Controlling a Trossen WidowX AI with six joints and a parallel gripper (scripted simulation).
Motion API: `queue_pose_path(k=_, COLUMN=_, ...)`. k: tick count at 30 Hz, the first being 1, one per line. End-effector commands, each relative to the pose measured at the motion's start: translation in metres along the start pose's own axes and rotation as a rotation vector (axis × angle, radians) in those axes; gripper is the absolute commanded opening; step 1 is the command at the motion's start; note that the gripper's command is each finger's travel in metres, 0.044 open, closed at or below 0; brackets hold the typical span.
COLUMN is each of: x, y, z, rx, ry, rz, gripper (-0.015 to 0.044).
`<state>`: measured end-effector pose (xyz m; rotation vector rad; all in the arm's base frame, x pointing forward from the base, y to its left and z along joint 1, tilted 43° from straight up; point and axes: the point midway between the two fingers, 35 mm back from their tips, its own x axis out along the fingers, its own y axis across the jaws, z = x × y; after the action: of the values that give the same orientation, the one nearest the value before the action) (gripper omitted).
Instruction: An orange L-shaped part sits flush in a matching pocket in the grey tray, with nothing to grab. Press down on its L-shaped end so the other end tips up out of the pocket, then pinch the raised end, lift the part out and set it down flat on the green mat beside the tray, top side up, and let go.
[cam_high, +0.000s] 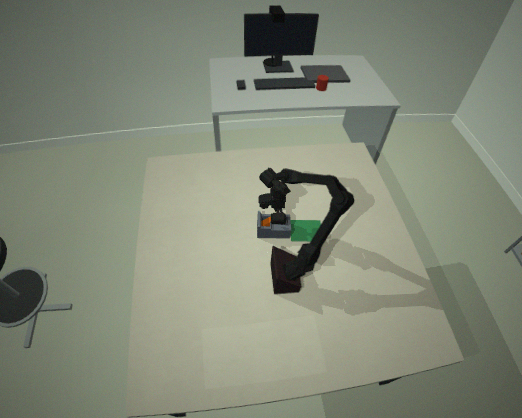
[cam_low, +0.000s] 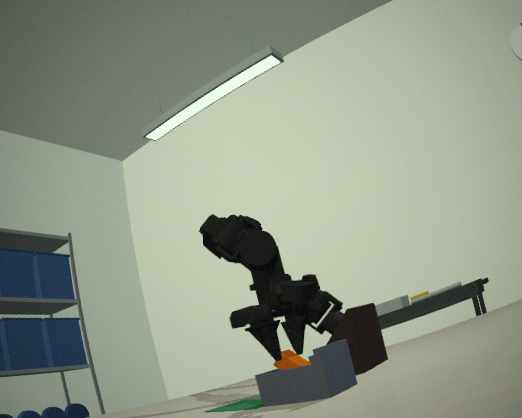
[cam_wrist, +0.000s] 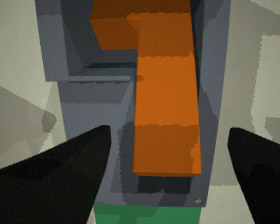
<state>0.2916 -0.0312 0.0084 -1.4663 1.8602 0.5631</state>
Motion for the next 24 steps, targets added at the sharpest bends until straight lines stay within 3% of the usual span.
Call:
queue_pose_path(k=1, x=0.0087, y=0.0007, z=-0.0010, rx=-0.003, ry=0.004, rz=0.002, gripper=0.0280)
queue_pose_path(k=9, x=0.0174, y=0.0013, z=-0.0015, rx=-0.003, ry=0.005, rz=0.002, gripper=0.0280)
queue_pose_path(k=15, x=0.0135, y=0.0009, z=-0.0008, rx=0.000, ry=0.002, rz=0.002, gripper=0.0122)
queue_pose_path(k=24, x=0.0135, y=0.0009, z=-0.0008, rx=0.000, ry=0.002, rz=0.002, gripper=0.0062)
